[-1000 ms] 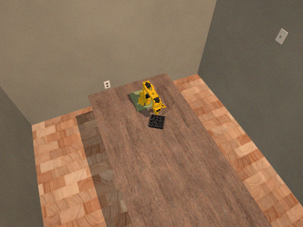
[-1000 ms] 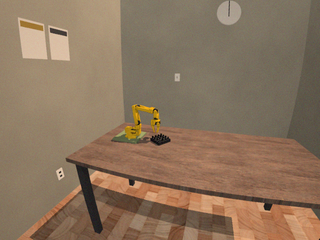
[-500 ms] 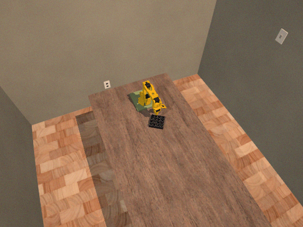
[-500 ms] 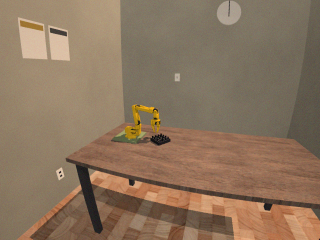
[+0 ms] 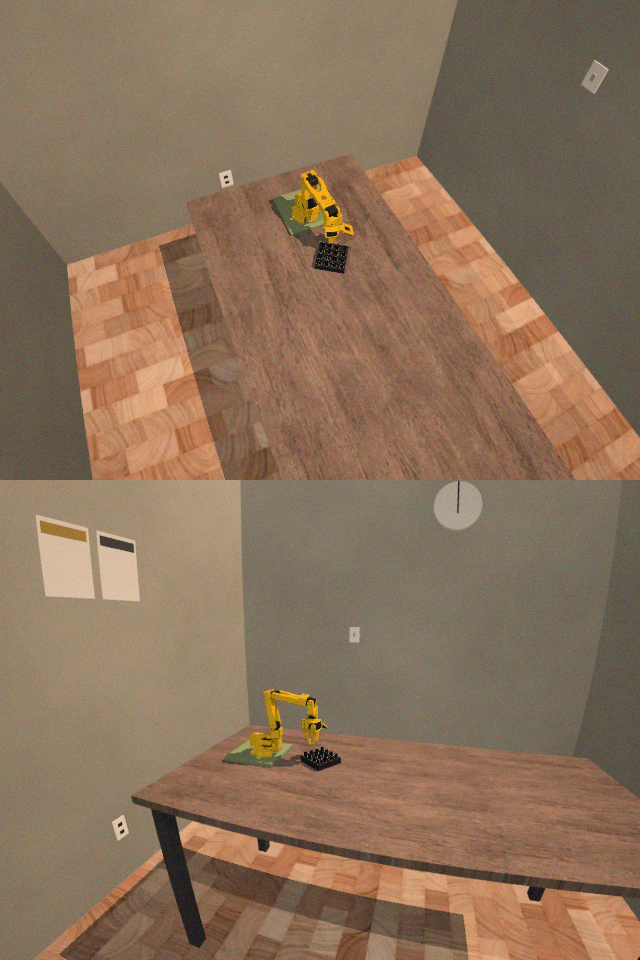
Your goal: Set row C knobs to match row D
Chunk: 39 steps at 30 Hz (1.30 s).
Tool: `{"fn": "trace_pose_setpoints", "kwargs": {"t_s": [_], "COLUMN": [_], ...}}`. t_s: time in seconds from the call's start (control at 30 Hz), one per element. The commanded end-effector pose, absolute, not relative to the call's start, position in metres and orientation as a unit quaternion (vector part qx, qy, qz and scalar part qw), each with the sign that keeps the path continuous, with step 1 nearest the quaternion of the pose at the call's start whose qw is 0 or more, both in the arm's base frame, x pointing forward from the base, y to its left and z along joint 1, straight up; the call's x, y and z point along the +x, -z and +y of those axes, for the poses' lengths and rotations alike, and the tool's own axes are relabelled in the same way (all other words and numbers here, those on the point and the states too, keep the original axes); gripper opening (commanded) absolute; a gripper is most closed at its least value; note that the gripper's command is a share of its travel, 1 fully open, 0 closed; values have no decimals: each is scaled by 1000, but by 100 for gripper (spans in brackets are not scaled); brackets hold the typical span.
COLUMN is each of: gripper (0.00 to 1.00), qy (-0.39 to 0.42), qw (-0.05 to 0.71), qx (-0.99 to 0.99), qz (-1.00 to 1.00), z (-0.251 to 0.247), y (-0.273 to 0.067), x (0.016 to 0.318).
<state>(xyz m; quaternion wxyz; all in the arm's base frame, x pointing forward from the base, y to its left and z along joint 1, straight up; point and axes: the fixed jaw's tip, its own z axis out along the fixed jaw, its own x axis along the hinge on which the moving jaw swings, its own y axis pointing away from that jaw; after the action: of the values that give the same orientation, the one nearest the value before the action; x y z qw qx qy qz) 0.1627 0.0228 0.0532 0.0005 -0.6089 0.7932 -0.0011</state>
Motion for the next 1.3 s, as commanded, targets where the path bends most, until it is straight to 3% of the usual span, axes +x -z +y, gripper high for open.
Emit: {"fn": "trace_pose_setpoints", "kwargs": {"t_s": [0.0, 0.7, 1.27], "gripper": [9, 9, 10], "qy": [0, 0, 0], "qw": [1, 1, 1], "qx": [-544, -238, -191], "qz": [839, 971, 982], "z": [26, 36, 38], "y": [-52, -52, -52], "x": [161, 164, 164]}}
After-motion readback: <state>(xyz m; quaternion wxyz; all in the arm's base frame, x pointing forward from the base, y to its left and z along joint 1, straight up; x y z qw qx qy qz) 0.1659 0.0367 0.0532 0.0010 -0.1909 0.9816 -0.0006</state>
